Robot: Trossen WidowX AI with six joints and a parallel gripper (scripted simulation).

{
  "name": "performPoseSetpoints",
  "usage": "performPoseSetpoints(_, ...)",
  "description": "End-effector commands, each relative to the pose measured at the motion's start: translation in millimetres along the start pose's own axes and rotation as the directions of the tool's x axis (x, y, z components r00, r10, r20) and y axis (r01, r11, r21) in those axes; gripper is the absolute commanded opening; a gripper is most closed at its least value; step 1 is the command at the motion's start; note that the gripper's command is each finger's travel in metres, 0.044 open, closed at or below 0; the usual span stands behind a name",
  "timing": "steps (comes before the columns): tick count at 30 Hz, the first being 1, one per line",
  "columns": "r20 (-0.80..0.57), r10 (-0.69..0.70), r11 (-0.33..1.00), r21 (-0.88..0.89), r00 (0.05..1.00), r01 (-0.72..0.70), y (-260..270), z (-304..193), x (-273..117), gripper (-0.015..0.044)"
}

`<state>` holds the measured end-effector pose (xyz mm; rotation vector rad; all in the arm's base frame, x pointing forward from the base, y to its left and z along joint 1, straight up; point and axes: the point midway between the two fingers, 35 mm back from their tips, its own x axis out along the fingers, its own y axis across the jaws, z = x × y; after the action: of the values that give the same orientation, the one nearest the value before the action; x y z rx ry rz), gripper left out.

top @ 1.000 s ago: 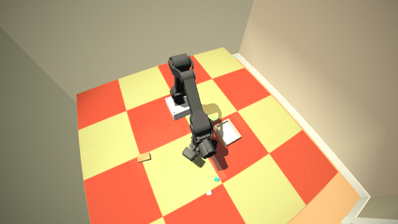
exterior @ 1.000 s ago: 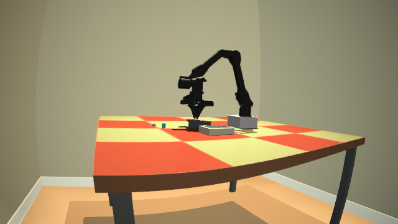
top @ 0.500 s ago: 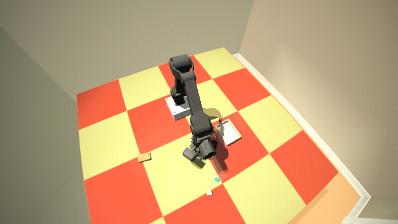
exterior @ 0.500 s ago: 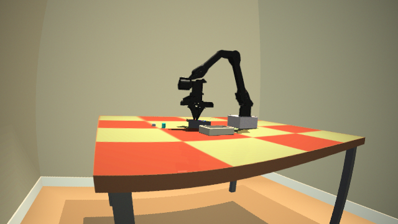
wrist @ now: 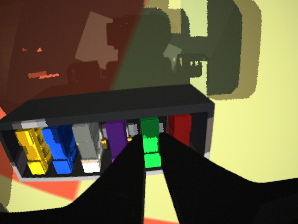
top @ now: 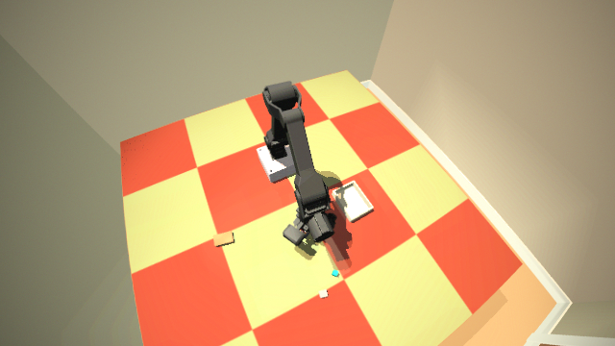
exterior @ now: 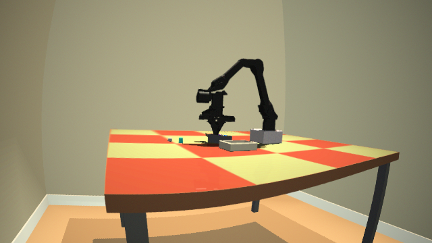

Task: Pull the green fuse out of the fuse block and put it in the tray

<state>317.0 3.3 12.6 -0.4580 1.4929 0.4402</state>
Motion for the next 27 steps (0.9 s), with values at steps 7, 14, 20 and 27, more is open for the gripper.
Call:
performPoseSetpoints(7,0.0,0.0,1.0,0.0,1.0,0.0,0.0,0.1,-0.2,0.0)
performPoseSetpoints(14,0.0,0.0,1.0,0.0,1.0,0.0,-0.2,0.3,-3.3,0.0)
performPoseSetpoints(20,0.001,0.0,1.0,-0.001,1.0,0.0,-0.3,0.4,-6.2,0.0)
performPoseSetpoints(27,0.001,0.0,1.0,-0.001,1.0,0.0,-0.4,0.6,-9.7,0.0)
